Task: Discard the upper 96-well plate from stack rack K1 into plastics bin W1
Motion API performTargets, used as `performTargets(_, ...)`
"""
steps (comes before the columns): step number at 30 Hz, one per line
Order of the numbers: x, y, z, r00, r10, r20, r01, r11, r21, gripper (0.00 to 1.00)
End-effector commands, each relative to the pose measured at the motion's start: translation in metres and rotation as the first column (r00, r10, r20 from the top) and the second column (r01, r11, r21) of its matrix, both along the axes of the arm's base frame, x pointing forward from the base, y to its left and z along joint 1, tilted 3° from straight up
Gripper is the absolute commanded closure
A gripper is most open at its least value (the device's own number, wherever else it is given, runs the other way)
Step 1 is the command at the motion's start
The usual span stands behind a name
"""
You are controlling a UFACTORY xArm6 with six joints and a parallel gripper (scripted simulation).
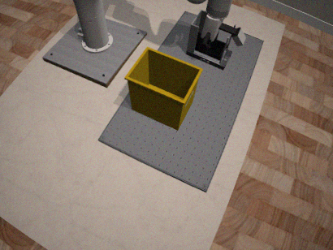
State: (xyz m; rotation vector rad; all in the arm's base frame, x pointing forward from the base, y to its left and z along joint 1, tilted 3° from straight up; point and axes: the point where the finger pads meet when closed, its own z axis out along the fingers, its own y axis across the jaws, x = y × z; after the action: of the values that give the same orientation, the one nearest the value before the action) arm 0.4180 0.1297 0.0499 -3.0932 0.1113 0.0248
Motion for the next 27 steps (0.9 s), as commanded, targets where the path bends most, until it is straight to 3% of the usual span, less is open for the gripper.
performTargets(1, 0.002, 0.000, 0.005, 1.000, 0.000, 0.004, 0.000, 1.000, 0.001, 1.00)
performTargets(27, 0.002, 0.000, 0.019, 1.000, 0.000, 0.004, 0.000, 1.000, 0.001, 1.00)
